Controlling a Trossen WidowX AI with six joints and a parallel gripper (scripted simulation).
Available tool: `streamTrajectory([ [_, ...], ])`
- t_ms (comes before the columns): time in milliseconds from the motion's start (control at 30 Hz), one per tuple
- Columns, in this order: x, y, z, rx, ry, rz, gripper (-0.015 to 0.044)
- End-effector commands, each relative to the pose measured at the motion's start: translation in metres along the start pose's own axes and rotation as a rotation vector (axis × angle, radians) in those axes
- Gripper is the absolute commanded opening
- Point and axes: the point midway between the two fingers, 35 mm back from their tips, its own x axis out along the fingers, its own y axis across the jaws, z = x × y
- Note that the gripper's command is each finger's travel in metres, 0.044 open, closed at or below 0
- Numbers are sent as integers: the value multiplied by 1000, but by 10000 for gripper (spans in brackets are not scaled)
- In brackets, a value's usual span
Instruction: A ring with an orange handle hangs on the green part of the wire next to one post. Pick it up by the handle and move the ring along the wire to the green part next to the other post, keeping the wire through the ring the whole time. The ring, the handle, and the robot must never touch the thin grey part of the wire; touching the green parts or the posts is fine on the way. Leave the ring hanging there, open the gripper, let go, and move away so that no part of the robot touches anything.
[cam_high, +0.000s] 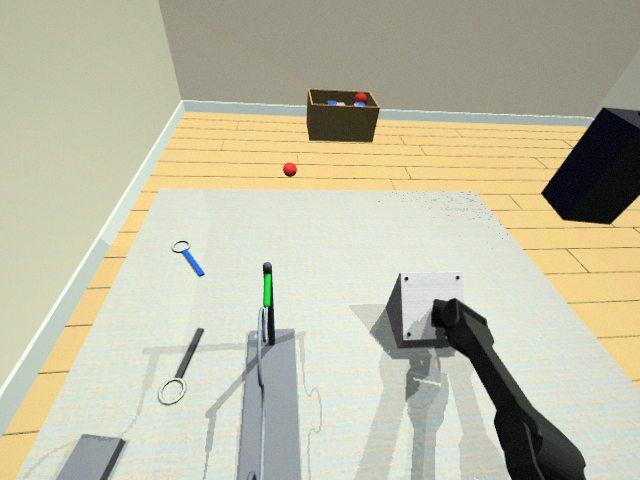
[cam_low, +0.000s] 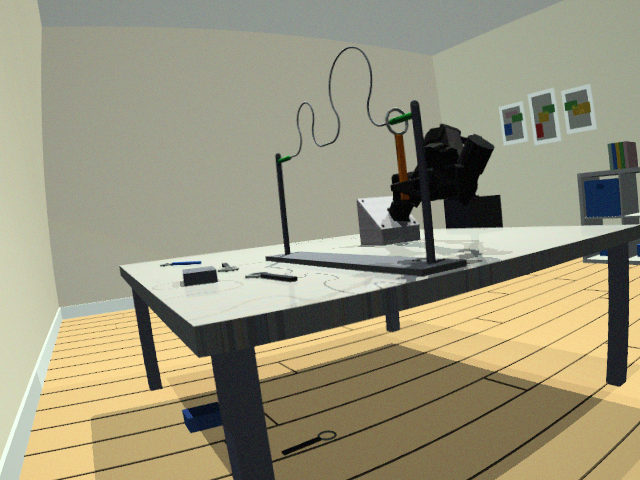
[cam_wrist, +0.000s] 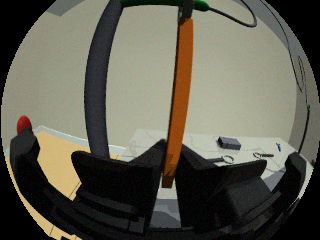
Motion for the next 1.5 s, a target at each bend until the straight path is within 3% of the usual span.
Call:
streamTrajectory([
  [0,0,0,2,5,-1,1,-150],
  [633,-2,-1,2,5,19,2,-150],
  [1467,-53,-28,18,-13,466,-5,-150],
])
